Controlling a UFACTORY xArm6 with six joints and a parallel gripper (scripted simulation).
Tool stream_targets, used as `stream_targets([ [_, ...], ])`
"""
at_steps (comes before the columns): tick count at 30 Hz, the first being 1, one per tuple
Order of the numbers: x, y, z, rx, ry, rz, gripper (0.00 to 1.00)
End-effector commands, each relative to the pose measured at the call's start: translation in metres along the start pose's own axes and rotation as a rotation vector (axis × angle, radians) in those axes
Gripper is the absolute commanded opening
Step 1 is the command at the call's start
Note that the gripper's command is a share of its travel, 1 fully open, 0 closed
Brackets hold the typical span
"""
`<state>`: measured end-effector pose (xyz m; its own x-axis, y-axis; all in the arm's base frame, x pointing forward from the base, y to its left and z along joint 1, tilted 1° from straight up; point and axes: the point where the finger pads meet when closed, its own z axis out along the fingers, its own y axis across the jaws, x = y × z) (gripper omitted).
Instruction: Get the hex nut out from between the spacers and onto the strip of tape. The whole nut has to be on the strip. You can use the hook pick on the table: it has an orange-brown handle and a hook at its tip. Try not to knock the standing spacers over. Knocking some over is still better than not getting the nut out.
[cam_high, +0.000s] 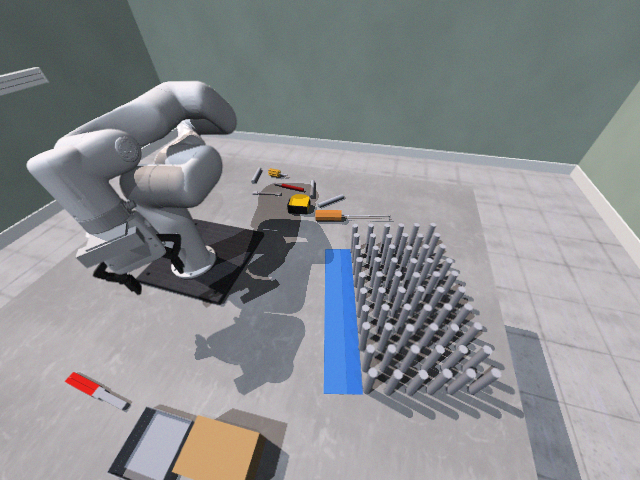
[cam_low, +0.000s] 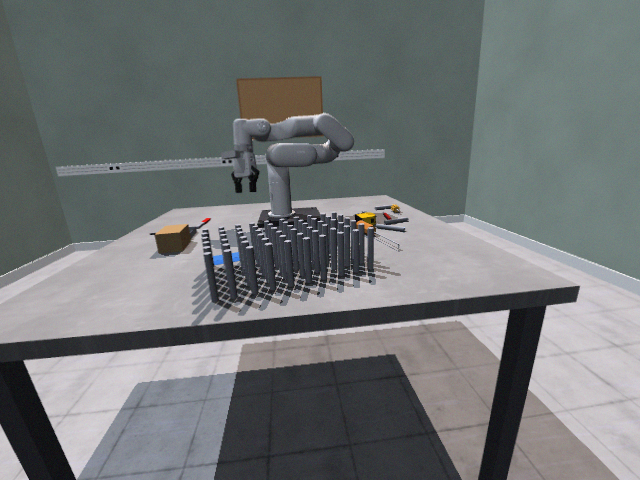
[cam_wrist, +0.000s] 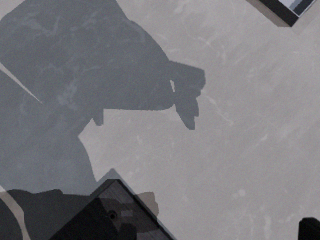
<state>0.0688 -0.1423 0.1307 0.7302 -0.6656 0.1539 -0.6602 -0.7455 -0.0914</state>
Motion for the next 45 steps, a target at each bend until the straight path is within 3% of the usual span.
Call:
stream_targets([
  [1, 0.001, 0.000, -0.001, -0.002, 0.002, 0.000, 1.00],
  [23, 0.004, -0.003, -0.004, 0.002, -0.003, -0.064, 1.00],
  [32, 0.036, -0.038, -0.025, 0.032, -0.038, -0.568, 1.00],
  [34, 0.036, -0.038, -0.025, 0.032, -0.038, -0.568, 1.00],
  [35, 0.042, -0.046, -0.028, 0.043, -0.050, -0.720, 1.00],
  [45, 0.074, -0.093, -0.040, 0.082, -0.077, -1.245, 1.00],
])
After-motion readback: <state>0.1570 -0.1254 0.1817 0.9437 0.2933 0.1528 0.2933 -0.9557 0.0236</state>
